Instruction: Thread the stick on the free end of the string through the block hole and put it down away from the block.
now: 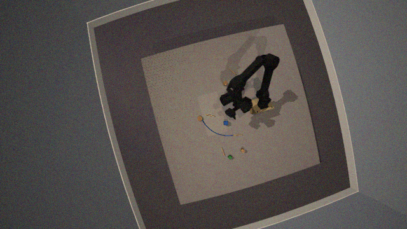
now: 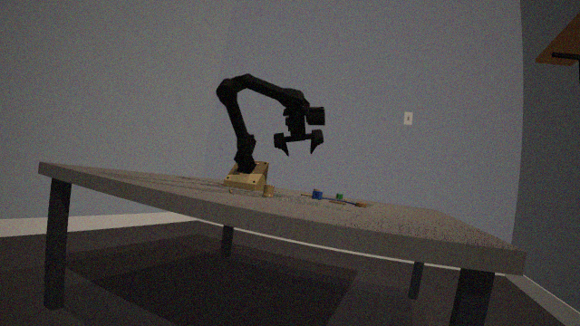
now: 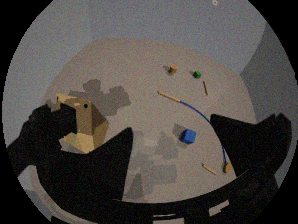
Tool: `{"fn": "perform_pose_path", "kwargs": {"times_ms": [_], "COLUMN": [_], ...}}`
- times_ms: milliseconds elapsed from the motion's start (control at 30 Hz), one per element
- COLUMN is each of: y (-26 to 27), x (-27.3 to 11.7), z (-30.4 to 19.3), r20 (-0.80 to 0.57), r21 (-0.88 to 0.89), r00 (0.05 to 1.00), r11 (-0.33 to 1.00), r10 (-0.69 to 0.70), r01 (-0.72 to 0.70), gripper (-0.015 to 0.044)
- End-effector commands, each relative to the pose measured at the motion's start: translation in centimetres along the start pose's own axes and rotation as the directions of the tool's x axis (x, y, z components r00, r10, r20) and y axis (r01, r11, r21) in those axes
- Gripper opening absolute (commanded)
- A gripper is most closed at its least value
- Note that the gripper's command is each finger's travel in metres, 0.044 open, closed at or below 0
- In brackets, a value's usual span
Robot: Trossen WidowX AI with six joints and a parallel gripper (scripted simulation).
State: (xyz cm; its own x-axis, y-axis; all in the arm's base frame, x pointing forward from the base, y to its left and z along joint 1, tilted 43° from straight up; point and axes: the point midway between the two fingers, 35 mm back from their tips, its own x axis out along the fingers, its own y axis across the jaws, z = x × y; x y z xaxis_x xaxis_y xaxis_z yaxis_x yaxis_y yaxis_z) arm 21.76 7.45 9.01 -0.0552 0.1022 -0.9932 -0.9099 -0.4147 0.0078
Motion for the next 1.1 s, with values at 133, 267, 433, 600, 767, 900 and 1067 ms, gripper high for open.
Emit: {"fn": "perform_pose_path", "kwargs": {"times_ms": [133, 267, 433, 600, 767, 900, 1067], "y": [-4.2, -6.4, -8.1, -8.1, -8.1, -8.1, -8.0], "x": [4.9, 7.6, 10.1, 10.1, 10.1, 10.1, 10.1], "z": [-3.9, -5.6, -6.6, -6.6, -6.6, -6.6, -6.6], "r20": [-0.369, -0.563, -0.715, -0.715, -0.715, -0.715, -0.712], "r21": [0.186, 0.251, 0.267, 0.267, 0.267, 0.267, 0.265], "r00": [0.912, 0.795, 0.662, 0.662, 0.662, 0.662, 0.664], "r11": [0.976, 0.963, 0.963, 0.963, 0.963, 0.963, 0.963], "r10": [0.180, 0.225, 0.223, 0.223, 0.223, 0.223, 0.226], "r01": [-0.118, -0.095, -0.036, -0.036, -0.036, -0.036, -0.043], "gripper": [0.0440, 0.0440, 0.0440, 0.0440, 0.0440, 0.0440, 0.0335]}}
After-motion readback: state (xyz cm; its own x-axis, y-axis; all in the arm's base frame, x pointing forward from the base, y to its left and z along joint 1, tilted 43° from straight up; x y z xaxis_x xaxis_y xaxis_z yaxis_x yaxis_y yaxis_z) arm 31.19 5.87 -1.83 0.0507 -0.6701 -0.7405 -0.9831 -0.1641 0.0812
